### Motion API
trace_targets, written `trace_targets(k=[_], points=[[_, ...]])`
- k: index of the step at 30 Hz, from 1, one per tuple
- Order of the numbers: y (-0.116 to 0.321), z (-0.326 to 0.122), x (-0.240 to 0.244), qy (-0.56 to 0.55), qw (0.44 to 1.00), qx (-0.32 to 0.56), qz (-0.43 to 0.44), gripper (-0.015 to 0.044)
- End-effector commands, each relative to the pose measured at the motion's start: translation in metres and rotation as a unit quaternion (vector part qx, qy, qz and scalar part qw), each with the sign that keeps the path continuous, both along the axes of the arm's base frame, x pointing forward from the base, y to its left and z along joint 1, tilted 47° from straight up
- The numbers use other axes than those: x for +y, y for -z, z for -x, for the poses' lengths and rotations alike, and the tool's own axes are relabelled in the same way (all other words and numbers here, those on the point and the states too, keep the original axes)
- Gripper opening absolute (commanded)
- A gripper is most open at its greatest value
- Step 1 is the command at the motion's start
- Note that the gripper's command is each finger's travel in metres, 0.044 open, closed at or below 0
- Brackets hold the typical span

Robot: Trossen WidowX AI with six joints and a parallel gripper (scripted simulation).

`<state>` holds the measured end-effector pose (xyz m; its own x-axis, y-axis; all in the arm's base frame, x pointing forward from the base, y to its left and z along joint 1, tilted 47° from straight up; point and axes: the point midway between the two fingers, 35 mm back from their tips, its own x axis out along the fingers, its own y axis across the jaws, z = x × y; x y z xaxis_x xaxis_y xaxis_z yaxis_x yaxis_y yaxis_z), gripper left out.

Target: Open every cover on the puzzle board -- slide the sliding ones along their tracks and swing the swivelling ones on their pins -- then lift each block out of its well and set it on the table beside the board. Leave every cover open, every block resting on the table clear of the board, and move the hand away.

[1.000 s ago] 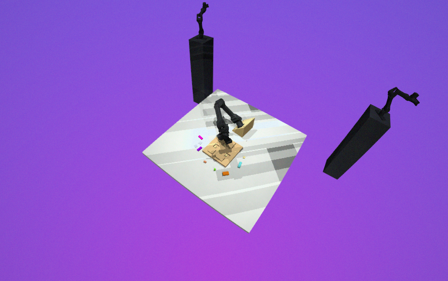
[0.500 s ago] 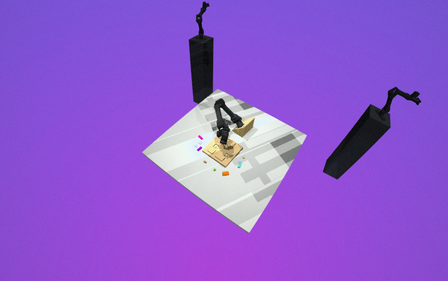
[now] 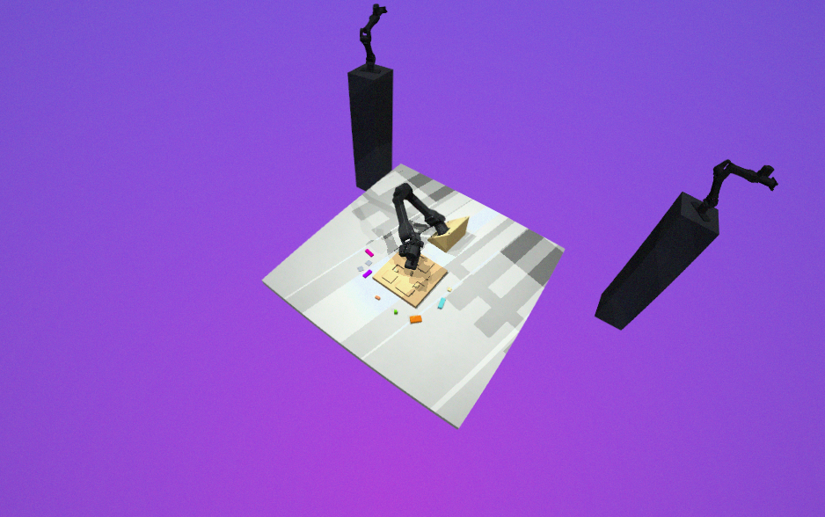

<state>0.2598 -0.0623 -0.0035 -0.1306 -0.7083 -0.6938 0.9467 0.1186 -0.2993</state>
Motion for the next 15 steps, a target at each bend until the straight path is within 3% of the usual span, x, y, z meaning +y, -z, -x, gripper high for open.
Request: trace_targets(k=[1, 15], points=[[0.0098, 0.0038, -0.0102, -0.002, 1.000, 0.005, 0.003, 0.0000], [0.0164, 0.0050, -0.0181, -0.002, 1.000, 0.005, 0.003, 0.0000]])
